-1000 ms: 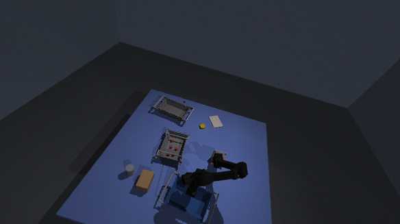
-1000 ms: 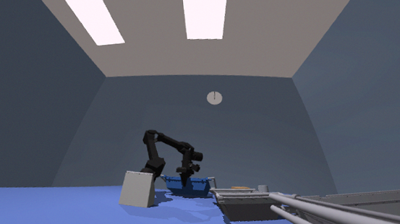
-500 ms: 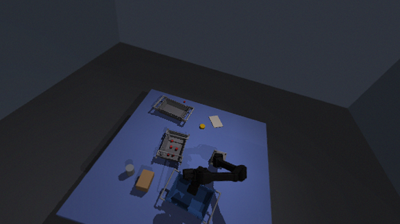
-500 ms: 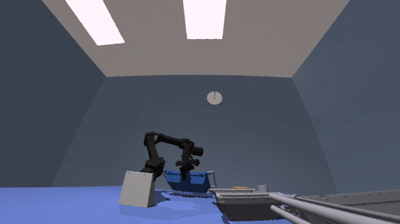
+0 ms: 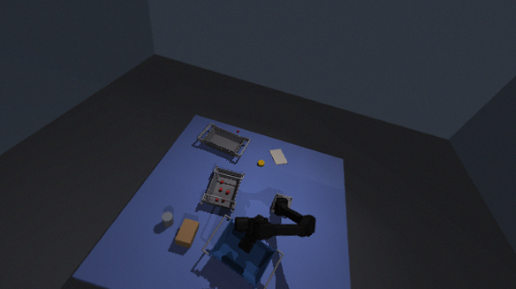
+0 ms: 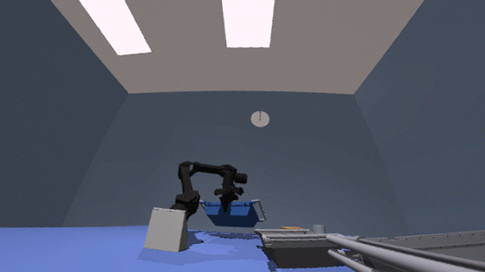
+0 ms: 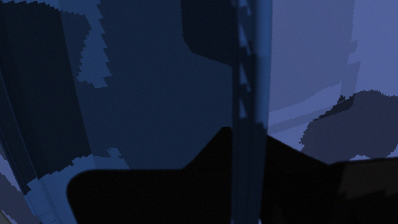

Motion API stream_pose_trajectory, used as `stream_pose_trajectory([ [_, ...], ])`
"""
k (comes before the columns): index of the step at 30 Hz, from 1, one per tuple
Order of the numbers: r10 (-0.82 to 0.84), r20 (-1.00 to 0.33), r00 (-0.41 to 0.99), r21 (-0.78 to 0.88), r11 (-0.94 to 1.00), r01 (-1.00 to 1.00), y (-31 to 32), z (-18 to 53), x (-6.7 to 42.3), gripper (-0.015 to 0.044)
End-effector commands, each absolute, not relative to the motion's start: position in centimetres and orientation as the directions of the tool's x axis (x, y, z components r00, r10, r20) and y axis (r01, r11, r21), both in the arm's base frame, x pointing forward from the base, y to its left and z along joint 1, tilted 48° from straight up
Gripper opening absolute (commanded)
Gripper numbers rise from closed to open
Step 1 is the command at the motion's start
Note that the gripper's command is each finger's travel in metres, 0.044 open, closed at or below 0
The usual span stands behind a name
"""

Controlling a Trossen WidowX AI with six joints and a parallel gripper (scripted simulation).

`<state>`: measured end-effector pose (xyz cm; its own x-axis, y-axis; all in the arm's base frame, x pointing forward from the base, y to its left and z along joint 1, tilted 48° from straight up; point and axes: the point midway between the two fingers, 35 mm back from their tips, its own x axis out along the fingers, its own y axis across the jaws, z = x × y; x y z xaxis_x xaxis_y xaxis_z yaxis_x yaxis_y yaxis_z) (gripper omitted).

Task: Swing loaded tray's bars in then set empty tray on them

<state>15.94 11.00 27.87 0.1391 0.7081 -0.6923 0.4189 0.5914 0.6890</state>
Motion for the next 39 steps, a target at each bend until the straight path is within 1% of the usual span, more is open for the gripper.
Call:
stream_pose_trajectory([
  [1, 0.708, -0.689, 0.154, 0.694, 0.584, 0.421, 10.9, 28.3, 16.1, 0.0000],
  [21, 0.707, -0.690, 0.154, 0.693, 0.584, 0.423, 10.8, 28.3, 16.2, 0.0000],
  [39, 0.671, -0.723, 0.166, 0.610, 0.506, 0.610, 7.4, 26.6, 21.7, 0.0000],
])
